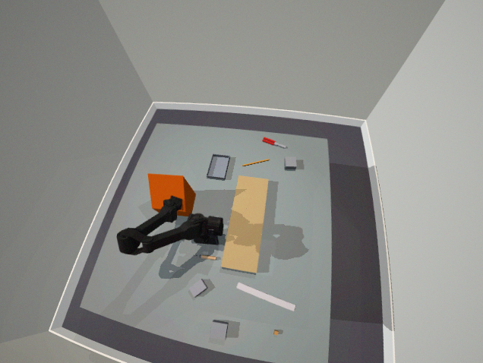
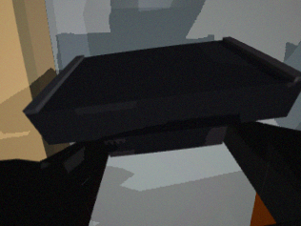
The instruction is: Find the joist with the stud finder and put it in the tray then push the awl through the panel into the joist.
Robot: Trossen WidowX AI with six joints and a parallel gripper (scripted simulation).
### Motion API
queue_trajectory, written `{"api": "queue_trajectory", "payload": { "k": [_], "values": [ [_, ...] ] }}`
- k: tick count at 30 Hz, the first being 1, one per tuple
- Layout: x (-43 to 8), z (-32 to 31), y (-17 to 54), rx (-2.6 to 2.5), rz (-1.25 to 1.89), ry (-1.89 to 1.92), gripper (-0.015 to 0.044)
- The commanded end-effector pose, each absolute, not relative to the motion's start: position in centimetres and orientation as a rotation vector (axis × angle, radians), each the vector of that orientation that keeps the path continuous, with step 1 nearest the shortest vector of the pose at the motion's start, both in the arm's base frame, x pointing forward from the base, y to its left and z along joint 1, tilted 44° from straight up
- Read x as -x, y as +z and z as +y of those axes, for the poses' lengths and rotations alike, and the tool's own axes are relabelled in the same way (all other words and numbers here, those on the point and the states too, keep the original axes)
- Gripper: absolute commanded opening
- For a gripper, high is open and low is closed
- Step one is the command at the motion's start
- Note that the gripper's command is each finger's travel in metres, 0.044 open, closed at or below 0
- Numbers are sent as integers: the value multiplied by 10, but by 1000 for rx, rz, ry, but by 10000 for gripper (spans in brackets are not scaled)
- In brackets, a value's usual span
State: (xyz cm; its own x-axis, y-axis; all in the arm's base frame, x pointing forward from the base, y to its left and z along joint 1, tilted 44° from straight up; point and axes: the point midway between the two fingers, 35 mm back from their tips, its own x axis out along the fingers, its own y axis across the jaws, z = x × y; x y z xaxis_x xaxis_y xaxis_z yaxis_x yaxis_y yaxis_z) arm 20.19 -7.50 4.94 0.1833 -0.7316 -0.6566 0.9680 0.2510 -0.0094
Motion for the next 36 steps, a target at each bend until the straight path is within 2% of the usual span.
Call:
{"api": "queue_trajectory", "payload": {
  "k": [1,36],
  "values": [
    [-203,-71,55,-471,604,-1258,0],
    [-196,-57,75,-505,662,-1256,0]
  ]
}}
